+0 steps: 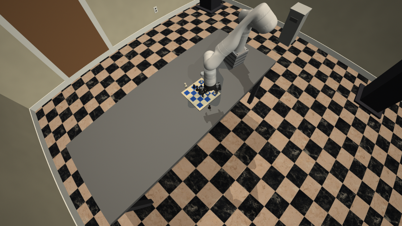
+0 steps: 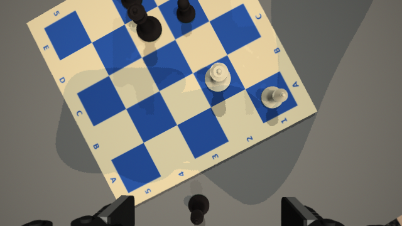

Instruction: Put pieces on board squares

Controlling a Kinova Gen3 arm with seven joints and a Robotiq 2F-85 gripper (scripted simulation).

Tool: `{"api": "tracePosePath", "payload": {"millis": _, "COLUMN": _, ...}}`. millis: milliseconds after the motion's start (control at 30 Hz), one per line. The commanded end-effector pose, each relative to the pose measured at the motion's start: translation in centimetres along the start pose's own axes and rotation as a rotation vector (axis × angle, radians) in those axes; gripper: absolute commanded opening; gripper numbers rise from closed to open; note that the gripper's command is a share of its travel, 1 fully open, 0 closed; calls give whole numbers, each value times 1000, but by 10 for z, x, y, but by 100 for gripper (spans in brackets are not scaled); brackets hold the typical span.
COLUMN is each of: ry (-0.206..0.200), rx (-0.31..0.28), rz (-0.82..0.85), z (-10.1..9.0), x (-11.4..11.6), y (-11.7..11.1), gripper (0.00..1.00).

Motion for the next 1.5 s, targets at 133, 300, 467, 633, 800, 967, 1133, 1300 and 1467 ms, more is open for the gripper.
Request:
{"api": "tracePosePath", "payload": {"millis": 133, "ry": -1, "rx": 7, "rz": 157, "z": 1, "x": -3, "y": 9, "gripper": 100}}
{"api": "tracePosePath", "payload": {"millis": 300, "ry": -1, "rx": 9, "rz": 283, "z": 1, "x": -5, "y": 14, "gripper": 100}}
{"api": "tracePosePath", "payload": {"millis": 467, "ry": -2, "rx": 10, "rz": 352, "z": 1, "x": -6, "y": 17, "gripper": 100}}
{"api": "tracePosePath", "payload": {"millis": 633, "ry": -3, "rx": 12, "rz": 456, "z": 0, "x": -7, "y": 21, "gripper": 100}}
{"api": "tracePosePath", "payload": {"millis": 800, "ry": -4, "rx": 14, "rz": 545, "z": 0, "x": -8, "y": 25, "gripper": 100}}
{"api": "tracePosePath", "payload": {"millis": 967, "ry": -5, "rx": 16, "rz": 618, "z": 0, "x": -9, "y": 28, "gripper": 100}}
{"api": "tracePosePath", "payload": {"millis": 1133, "ry": -5, "rx": 17, "rz": 655, "z": 0, "x": -9, "y": 30, "gripper": 100}}
{"api": "tracePosePath", "payload": {"millis": 1300, "ry": -6, "rx": 19, "rz": 704, "z": 0, "x": -10, "y": 32, "gripper": 100}}
{"api": "tracePosePath", "payload": {"millis": 1467, "ry": -7, "rx": 20, "rz": 738, "z": -1, "x": -10, "y": 34, "gripper": 100}}
Point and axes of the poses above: the point where the finger pads meet when closed, its own z axis out along the fingers, its own x axis across the jaws, y = z × x, the point moved 2 cm from there along -z, back along the fingers
